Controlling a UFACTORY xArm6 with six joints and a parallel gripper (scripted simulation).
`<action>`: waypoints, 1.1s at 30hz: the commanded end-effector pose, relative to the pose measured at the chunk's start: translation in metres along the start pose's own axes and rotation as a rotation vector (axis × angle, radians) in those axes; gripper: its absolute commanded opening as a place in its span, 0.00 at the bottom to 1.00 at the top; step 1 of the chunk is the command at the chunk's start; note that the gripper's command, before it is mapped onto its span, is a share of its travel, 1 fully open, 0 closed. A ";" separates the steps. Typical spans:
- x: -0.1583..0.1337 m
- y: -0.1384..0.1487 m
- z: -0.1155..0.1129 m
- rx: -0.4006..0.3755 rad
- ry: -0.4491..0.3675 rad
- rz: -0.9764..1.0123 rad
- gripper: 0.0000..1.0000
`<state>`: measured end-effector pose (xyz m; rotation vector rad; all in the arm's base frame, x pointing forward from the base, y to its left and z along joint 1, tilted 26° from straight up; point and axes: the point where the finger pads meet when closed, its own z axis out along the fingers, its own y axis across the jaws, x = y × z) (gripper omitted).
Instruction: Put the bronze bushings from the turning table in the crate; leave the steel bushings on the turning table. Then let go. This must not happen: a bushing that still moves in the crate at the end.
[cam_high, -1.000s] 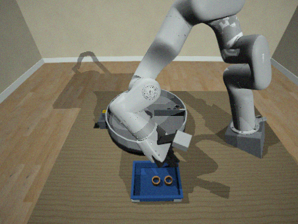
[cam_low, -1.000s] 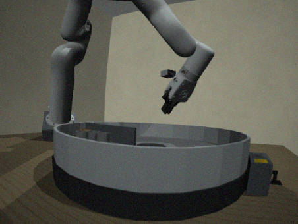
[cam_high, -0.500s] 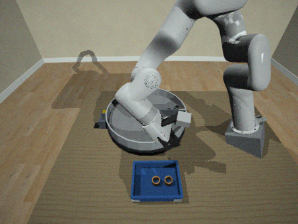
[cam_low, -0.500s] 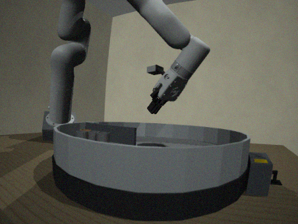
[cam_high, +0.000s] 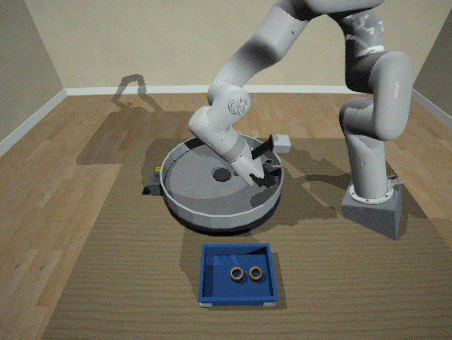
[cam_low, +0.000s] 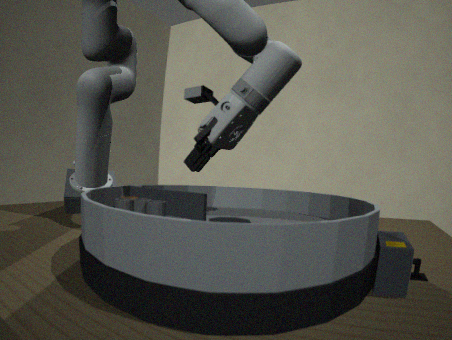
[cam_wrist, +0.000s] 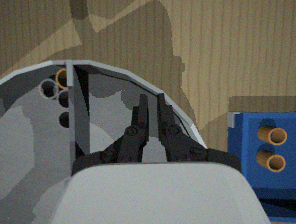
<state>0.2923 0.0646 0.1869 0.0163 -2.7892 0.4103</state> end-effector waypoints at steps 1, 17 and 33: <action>0.006 -0.043 0.004 0.047 -0.012 -0.068 0.10; 0.024 -0.160 0.022 0.201 -0.017 -0.250 0.10; 0.026 -0.172 0.024 0.218 -0.016 -0.269 0.10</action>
